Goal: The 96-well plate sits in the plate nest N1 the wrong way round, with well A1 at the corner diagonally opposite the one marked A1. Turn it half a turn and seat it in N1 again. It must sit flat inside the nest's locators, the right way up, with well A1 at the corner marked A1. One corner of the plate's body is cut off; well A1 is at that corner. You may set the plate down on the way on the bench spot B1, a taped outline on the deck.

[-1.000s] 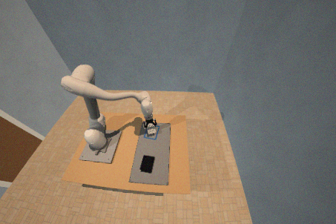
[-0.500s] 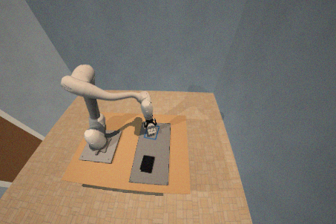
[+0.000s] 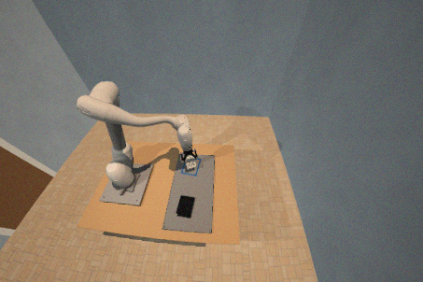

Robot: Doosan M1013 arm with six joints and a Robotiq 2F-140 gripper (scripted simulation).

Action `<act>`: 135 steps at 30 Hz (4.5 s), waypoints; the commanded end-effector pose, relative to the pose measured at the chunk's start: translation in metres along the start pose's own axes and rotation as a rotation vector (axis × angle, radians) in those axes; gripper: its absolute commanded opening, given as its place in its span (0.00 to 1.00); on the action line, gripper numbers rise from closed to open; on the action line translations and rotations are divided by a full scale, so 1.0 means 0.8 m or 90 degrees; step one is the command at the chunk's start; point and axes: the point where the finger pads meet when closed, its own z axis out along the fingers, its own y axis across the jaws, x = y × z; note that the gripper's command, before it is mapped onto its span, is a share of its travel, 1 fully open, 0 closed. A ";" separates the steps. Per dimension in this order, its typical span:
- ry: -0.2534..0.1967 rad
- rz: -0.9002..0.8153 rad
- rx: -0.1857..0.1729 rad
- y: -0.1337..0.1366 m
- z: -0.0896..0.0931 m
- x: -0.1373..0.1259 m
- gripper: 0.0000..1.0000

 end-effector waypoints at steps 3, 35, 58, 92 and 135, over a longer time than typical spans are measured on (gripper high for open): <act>0.000 0.000 0.000 0.000 0.000 0.000 0.00; 0.000 0.000 0.000 0.000 0.022 0.000 0.00; 0.000 0.000 0.000 0.000 0.039 0.000 0.00; 0.000 0.000 0.000 0.000 0.064 0.000 0.00; 0.000 0.000 0.000 0.000 0.077 0.000 1.00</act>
